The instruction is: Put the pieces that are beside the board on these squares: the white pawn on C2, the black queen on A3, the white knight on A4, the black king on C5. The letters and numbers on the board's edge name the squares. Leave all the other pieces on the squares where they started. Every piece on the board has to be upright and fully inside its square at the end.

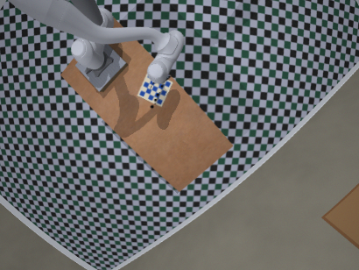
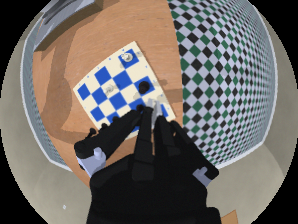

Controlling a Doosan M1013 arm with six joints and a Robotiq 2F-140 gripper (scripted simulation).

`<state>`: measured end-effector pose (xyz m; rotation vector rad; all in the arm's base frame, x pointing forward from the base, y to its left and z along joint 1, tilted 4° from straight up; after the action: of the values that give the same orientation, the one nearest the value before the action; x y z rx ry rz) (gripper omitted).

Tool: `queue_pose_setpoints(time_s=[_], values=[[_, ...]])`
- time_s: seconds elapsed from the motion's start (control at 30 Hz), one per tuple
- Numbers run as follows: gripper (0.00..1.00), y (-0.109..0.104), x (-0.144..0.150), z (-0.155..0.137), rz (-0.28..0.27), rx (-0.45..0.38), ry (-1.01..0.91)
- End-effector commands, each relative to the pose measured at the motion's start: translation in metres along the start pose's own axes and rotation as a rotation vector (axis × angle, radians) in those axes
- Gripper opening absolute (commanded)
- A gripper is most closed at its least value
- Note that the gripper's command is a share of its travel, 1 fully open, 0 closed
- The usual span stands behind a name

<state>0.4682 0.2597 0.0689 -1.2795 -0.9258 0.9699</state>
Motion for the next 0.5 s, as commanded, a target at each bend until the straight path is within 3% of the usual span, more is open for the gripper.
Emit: queue_pose_setpoints(time_s=[0.0, 0.47], values=[[0.00, 0.008, 0.000, 0.000, 0.000, 0.000, 0.000], [0.00, 0.020, 0.000, 0.000, 0.000, 0.000, 0.000]])
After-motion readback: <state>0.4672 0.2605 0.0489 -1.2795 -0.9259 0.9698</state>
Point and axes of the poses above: the point where the finger pads meet when closed, its own y axis out along the fingers, its own x axis across the jaws, z = x × y, the point moved 7 cm from there along -y, back along the fingers, and after that the axes turned 3 degrees about -y, right-handed, at the moved point
